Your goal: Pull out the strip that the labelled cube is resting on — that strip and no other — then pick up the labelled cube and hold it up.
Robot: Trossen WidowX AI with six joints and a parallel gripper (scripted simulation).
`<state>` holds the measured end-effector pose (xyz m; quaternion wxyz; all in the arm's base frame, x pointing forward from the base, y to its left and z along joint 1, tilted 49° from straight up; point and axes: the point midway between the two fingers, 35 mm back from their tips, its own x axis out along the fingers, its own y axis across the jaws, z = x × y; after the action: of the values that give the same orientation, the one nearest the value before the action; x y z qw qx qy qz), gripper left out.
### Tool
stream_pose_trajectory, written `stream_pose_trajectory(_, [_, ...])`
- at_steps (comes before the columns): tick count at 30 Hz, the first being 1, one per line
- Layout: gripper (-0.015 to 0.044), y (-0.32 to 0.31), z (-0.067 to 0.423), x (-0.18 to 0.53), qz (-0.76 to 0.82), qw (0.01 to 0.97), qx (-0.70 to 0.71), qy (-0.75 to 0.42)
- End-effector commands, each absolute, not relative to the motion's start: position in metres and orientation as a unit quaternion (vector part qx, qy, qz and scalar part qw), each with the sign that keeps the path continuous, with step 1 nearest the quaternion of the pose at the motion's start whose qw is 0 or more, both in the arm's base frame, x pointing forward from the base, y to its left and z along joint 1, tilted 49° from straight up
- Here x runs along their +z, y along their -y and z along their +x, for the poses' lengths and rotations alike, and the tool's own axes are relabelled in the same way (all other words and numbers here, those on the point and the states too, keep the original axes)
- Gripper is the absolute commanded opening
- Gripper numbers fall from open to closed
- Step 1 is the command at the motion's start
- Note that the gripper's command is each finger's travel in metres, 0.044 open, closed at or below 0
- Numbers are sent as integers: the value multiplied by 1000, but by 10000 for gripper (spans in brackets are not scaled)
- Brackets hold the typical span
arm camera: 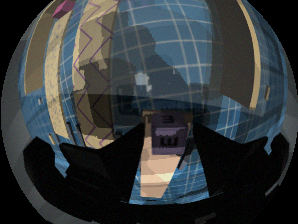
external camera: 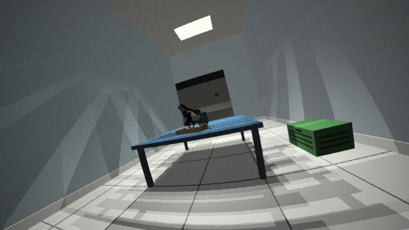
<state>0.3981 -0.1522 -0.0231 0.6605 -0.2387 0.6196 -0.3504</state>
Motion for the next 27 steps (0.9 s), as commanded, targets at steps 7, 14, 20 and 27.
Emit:
stream_pose_trajectory(7, [171,152,397,-25,-240,659,-349,-621])
stream_pose_trajectory(14, [125,152,397,-25,-240,659,-349,-621])
stream_pose_trajectory(20, [6,150,395,-24,-240,659,-349,-621])
stream_pose_trajectory(27, [0,130,370,-15,-240,658,-348,-623])
